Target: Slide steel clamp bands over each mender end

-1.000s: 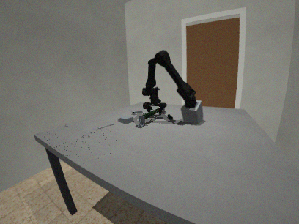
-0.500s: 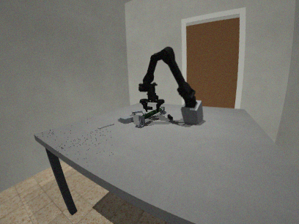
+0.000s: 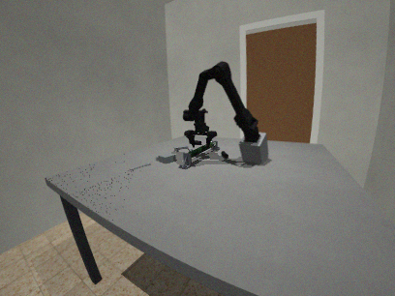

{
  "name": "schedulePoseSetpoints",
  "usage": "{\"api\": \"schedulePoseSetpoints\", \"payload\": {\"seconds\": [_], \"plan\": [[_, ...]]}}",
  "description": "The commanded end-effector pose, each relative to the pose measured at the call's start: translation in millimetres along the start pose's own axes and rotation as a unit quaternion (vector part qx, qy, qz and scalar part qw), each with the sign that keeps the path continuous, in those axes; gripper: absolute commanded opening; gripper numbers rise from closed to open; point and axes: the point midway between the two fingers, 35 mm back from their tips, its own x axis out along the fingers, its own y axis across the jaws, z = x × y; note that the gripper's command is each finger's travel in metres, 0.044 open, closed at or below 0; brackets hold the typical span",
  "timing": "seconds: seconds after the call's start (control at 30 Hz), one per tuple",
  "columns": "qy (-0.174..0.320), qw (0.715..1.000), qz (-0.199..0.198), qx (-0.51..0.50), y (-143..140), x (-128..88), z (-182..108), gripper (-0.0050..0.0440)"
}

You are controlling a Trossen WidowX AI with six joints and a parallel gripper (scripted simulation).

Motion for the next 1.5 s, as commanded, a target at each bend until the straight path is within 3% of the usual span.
{"api": "schedulePoseSetpoints", "payload": {"seconds": [0.0, 0.1, 0.57, 0.9, 1.47], "plan": [[0.0, 1.0, -0.001, 0.0, 0.6, 21.8, 0.1, 0.044], [0.0, 1.0, -0.001, 0.0, -0.4, 44.1, -0.2, 0.044], [0.0, 1.0, -0.001, 0.0, -0.4, 44.1, -0.2, 0.044], [0.0, 1.0, -0.001, 0.0, -0.4, 44.1, -0.2, 0.02], [0.0, 1.0, -0.001, 0.0, -0.4, 44.1, -0.2, 0.0143]]}}
